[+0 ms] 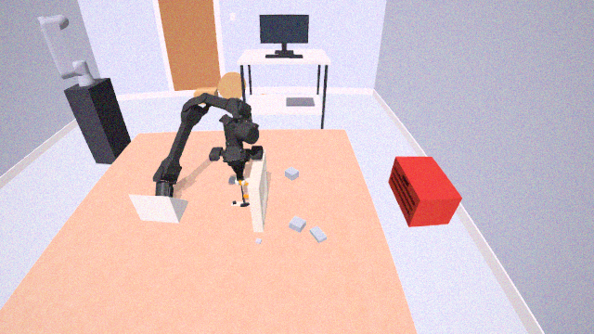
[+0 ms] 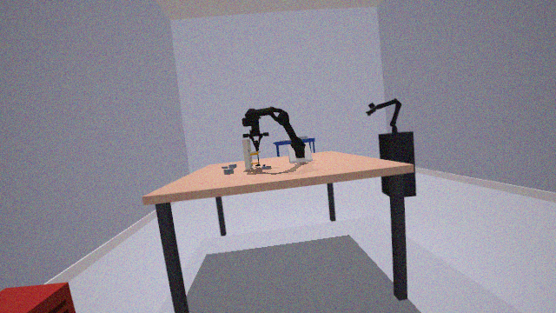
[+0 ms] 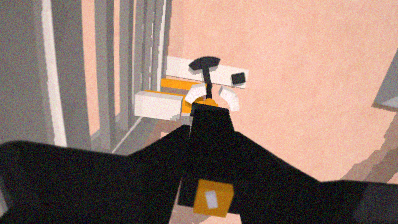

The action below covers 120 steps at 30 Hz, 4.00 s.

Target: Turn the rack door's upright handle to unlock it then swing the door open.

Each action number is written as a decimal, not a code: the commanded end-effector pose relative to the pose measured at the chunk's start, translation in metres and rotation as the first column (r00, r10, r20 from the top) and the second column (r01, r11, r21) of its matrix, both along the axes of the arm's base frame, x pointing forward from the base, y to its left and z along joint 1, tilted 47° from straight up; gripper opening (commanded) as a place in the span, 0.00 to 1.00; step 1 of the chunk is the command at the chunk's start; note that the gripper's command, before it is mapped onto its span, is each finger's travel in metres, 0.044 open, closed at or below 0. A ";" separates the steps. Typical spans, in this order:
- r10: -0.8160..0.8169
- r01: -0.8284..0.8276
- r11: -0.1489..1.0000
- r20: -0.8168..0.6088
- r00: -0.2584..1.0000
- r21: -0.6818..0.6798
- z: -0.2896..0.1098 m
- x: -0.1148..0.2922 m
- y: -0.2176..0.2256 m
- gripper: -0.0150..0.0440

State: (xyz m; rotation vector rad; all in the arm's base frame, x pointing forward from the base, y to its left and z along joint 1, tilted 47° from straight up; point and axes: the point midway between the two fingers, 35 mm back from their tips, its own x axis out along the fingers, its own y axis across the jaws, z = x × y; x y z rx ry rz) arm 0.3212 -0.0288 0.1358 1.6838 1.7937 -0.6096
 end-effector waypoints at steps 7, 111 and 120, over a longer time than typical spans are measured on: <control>0.132 -0.132 0.991 0.122 0.984 -0.006 -0.005 -0.011 -0.006 0.28; 0.667 -0.725 0.430 0.730 -0.146 -0.538 -0.133 -0.060 -0.132 0.28; 0.667 -0.725 0.430 0.730 -0.146 -0.538 -0.133 -0.060 -0.132 0.50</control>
